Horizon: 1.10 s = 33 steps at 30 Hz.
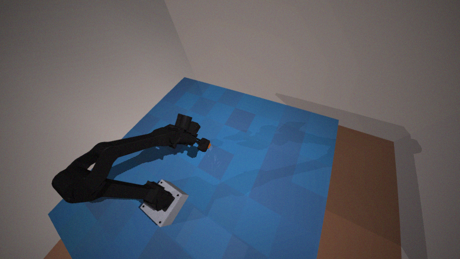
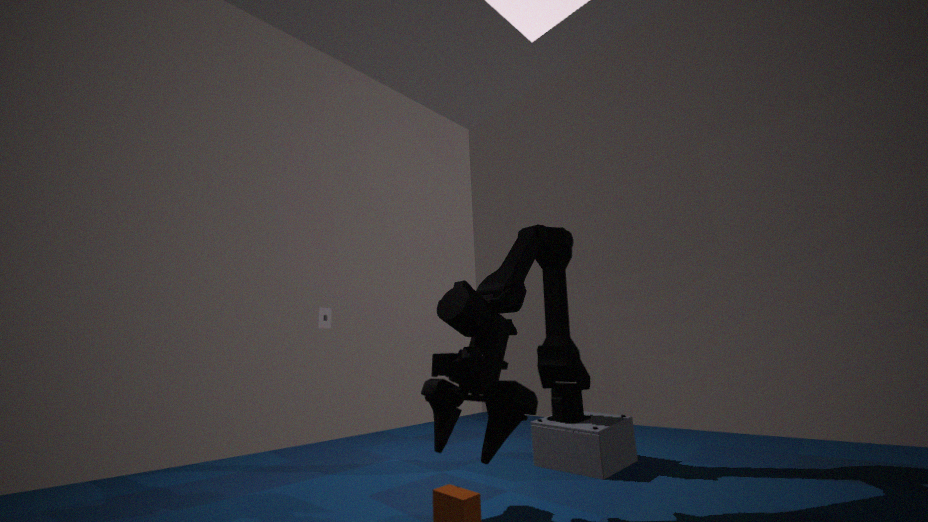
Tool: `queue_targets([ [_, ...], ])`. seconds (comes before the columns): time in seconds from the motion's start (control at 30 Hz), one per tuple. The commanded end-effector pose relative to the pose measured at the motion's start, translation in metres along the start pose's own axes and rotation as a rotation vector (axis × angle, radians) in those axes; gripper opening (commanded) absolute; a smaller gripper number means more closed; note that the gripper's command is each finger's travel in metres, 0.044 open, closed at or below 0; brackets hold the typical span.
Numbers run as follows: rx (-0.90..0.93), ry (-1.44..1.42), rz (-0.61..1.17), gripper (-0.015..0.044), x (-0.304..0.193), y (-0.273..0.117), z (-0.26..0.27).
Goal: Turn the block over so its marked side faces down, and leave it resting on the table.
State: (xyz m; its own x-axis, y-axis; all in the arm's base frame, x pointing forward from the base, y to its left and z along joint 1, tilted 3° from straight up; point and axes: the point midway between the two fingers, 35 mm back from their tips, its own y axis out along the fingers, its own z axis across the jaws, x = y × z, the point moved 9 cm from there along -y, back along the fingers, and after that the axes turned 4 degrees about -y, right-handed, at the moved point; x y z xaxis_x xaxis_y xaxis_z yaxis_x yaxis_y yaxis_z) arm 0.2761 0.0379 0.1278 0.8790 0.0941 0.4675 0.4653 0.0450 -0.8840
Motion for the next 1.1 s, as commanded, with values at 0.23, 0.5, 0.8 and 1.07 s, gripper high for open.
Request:
queue_targets([
  [0.23, 0.037, 0.001, 0.412, 0.0440, 0.070, -0.010, -0.005],
  [0.5, 0.038, 0.001, 0.418, 0.0440, 0.071, -0.010, -0.005],
  [0.8, 0.038, 0.001, 0.418, 0.0440, 0.057, 0.022, -0.005],
  [1.07, 0.038, 0.001, 0.418, 0.0440, 0.050, 0.036, -0.004],
])
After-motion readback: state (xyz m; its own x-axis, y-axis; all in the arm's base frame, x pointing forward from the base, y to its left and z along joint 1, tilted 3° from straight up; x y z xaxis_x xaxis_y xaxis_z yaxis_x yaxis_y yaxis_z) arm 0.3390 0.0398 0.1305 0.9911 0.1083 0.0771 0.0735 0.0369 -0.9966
